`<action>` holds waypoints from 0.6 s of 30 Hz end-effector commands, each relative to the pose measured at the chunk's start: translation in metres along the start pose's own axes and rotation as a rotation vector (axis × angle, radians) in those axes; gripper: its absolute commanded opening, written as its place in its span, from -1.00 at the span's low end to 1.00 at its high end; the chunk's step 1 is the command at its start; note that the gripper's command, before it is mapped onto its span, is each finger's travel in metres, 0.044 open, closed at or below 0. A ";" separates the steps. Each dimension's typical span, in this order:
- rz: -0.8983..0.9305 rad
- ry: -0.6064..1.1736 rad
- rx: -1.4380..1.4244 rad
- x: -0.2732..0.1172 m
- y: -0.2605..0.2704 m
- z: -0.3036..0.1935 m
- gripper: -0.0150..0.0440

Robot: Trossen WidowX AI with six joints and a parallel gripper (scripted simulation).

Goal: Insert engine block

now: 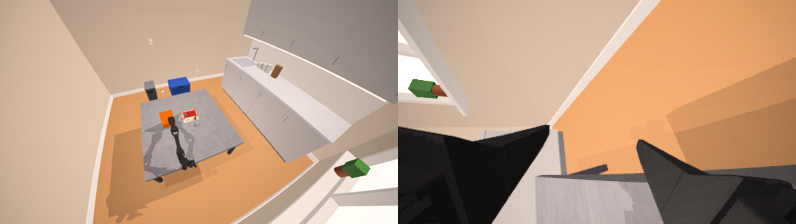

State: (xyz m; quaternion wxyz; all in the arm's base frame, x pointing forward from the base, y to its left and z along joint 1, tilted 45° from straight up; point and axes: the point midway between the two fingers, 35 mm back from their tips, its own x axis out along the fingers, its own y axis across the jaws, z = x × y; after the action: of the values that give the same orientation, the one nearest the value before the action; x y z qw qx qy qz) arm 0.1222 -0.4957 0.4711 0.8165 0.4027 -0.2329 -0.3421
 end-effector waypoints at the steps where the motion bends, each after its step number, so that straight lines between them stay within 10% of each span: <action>1: 0.000 0.017 0.001 0.006 0.003 -0.012 1.00; 18: -0.018 0.061 -0.102 0.025 0.020 -0.060 1.00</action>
State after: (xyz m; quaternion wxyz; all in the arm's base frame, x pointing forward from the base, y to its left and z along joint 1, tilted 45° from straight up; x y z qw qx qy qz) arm 0.1744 -0.4793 0.4626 0.8359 0.3762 -0.1992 -0.3465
